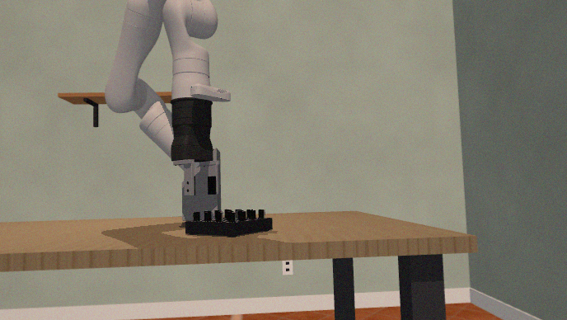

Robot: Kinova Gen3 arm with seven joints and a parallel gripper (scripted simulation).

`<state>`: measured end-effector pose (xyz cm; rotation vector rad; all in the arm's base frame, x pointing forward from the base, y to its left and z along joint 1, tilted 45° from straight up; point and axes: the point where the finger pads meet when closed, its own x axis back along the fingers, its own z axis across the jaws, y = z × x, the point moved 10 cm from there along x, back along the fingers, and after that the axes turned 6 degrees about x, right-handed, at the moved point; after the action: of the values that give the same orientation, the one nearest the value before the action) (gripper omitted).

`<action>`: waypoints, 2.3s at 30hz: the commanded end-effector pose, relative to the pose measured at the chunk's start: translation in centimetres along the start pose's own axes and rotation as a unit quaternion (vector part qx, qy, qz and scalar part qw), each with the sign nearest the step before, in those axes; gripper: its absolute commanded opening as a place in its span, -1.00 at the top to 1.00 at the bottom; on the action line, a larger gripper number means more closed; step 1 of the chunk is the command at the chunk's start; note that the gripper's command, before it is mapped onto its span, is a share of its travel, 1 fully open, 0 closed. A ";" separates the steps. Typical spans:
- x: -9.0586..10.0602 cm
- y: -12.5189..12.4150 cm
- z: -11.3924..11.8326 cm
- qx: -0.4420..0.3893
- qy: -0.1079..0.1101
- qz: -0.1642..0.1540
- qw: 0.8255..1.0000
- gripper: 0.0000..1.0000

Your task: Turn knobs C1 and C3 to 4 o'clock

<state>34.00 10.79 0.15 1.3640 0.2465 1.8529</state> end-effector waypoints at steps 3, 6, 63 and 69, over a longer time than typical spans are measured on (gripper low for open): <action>0.1 0.1 0.0 0.005 0.003 0.001 1.000 -1.00; 0.1 0.1 0.0 0.005 0.003 0.001 1.000 -1.00; 0.2 -0.1 0.0 0.026 0.002 0.001 1.000 -1.00; 0.2 -0.7 -0.2 0.098 -0.003 -0.001 0.995 -1.00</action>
<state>33.85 11.22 -0.12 1.4505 0.3821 1.8643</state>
